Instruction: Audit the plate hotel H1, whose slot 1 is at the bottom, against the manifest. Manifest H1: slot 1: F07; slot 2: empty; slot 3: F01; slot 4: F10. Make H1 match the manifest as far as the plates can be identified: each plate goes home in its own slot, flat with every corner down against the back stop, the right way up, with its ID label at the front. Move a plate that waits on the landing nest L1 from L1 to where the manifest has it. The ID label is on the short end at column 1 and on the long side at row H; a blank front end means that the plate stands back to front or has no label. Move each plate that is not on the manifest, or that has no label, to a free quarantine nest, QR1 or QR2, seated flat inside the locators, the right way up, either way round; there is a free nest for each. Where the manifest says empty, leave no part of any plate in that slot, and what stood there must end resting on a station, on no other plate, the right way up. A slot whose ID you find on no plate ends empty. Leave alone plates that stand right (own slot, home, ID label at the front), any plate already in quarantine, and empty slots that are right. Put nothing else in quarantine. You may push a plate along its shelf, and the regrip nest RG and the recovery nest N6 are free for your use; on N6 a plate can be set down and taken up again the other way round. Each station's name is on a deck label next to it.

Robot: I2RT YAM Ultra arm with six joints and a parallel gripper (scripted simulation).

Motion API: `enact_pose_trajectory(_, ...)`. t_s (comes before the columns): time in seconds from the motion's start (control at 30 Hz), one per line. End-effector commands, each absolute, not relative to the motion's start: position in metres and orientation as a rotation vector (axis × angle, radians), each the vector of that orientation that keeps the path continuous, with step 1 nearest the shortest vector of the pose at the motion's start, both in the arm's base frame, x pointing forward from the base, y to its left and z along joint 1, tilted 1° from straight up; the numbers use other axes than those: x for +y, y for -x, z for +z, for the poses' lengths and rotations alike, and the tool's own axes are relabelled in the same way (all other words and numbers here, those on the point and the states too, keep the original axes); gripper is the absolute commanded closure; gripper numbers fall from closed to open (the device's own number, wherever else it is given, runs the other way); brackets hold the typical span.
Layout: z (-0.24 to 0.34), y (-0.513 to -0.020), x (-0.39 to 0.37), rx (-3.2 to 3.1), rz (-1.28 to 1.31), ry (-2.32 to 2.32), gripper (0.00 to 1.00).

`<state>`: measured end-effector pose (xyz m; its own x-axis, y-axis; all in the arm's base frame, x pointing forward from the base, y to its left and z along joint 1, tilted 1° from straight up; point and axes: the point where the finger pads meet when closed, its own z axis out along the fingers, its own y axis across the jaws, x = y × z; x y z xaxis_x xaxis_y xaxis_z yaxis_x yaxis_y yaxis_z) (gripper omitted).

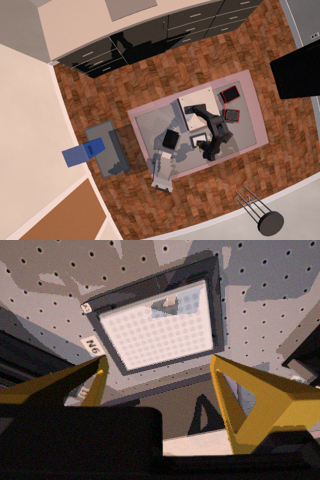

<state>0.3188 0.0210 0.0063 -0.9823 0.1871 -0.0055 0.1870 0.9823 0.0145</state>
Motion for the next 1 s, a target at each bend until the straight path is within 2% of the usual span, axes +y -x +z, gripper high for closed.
enact_pose_trajectory(0.0, 0.0093, -0.3196, 0.0211, 3.096, 0.025, -0.458, 0.0)
enact_pose_trajectory(0.97, 0.0093, -0.3196, 0.0211, 2.822, 0.029, -1.366, 0.0)
